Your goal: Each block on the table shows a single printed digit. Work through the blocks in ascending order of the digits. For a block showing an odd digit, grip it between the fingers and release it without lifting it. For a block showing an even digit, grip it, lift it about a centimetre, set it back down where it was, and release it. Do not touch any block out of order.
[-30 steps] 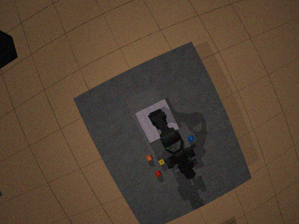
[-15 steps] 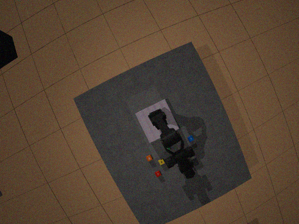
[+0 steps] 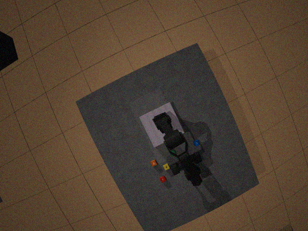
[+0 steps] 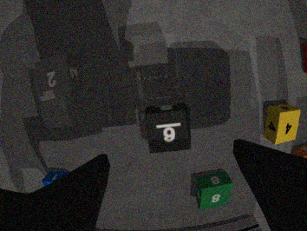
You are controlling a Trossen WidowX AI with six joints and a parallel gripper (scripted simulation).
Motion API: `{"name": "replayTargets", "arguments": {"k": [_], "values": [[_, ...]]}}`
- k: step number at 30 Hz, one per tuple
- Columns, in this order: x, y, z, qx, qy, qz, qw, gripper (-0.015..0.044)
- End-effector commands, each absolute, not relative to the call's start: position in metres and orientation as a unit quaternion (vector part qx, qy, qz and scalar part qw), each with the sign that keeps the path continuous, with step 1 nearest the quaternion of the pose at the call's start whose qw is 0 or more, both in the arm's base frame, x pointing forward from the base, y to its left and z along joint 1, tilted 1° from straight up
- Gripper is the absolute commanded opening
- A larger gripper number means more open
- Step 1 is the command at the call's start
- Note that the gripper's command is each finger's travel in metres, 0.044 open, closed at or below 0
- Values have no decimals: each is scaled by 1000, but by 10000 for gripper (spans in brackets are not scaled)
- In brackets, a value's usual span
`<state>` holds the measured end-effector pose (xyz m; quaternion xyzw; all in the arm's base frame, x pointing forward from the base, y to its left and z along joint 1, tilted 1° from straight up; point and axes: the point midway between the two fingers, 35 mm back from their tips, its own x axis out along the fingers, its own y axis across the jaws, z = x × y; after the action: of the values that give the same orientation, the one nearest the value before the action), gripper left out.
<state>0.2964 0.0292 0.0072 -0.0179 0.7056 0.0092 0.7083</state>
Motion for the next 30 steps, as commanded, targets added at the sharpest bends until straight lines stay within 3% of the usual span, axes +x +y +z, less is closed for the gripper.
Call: {"name": "replayTargets", "arguments": {"k": [1, 7, 11, 21, 30], "values": [[297, 29, 18, -17, 704, 7, 710, 374], [296, 30, 94, -17, 704, 7, 710, 216], [296, 30, 96, -17, 704, 7, 710, 120], [304, 21, 98, -17, 703, 7, 711, 120], [364, -128, 103, -21, 702, 2, 712, 120]]}}
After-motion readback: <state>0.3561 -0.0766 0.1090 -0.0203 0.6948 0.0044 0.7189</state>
